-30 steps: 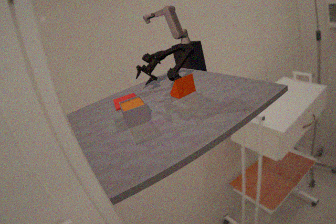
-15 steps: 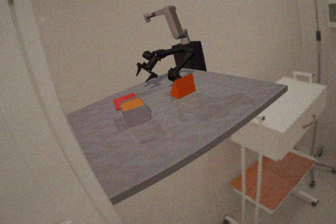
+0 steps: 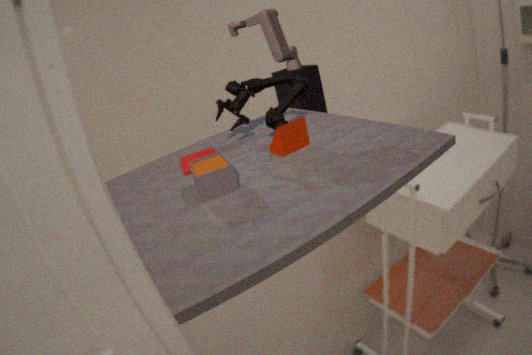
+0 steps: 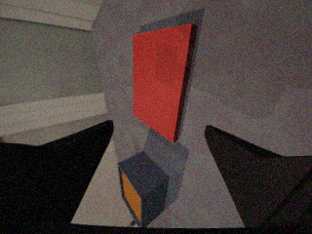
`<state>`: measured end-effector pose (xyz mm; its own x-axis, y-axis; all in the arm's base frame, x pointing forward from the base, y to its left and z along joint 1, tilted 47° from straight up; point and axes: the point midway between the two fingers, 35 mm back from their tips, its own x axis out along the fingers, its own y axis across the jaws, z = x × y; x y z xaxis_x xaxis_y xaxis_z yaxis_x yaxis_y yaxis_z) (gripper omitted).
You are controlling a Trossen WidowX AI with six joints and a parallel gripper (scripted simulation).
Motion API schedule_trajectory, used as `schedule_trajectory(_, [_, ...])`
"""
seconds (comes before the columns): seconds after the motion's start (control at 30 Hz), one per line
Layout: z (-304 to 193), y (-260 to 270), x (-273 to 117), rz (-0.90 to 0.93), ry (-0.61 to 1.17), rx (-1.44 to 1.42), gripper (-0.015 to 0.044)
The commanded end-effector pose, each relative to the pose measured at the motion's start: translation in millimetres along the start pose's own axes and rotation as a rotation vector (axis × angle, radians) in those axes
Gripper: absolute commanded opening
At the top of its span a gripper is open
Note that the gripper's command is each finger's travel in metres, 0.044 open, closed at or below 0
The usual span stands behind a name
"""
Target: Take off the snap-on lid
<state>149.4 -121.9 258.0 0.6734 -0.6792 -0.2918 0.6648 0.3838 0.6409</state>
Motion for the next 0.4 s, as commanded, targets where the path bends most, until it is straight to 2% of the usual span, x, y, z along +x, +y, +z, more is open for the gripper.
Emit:
schedule_trajectory(0.0, [0.3,0.0,0.3,-0.001,-0.003,0.003,0.044])
schedule_trajectory(0.33, [0.3,0.0,0.3,-0.001,-0.003,0.003,0.044])
schedule_trajectory(0.37, [0.3,0.0,0.3,-0.001,-0.003,0.003,0.0414])
